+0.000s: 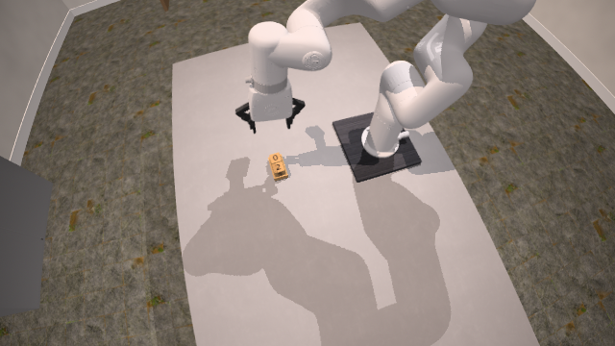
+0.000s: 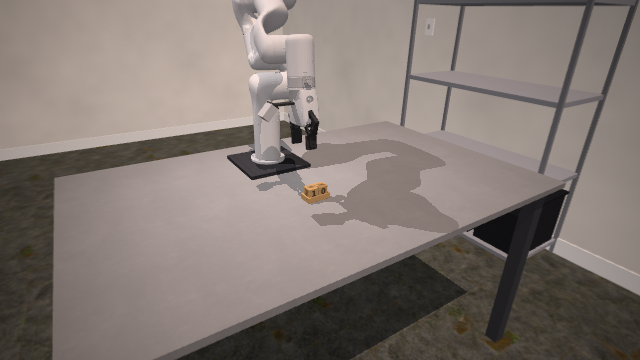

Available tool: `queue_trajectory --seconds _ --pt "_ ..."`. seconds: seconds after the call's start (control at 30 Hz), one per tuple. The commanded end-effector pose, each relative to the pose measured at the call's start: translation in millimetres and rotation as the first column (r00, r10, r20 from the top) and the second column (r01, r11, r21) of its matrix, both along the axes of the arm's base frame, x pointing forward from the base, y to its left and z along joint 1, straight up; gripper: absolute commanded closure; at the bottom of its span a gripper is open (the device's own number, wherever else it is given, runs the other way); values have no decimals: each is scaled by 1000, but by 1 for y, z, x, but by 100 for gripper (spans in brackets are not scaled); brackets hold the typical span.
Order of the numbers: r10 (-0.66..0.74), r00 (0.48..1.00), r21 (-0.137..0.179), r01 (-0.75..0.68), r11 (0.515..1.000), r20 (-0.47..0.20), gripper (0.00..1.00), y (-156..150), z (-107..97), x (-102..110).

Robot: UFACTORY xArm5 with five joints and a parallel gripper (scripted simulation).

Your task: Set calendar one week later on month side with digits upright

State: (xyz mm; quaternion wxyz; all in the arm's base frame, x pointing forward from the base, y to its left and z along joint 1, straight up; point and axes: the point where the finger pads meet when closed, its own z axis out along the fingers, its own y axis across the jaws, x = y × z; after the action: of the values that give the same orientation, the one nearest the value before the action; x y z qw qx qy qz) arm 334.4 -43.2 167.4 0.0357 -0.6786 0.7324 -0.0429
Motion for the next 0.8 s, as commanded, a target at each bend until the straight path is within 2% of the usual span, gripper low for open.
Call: queue_trajectory --seconds 0.0,0.1,0.77 --pt "84 992 12 -83 996 -93 0 31 -27 10" --pt "99 989 14 -98 995 -109 0 37 -31 10" --pt "95 989 14 -94 995 -109 0 37 -31 10"
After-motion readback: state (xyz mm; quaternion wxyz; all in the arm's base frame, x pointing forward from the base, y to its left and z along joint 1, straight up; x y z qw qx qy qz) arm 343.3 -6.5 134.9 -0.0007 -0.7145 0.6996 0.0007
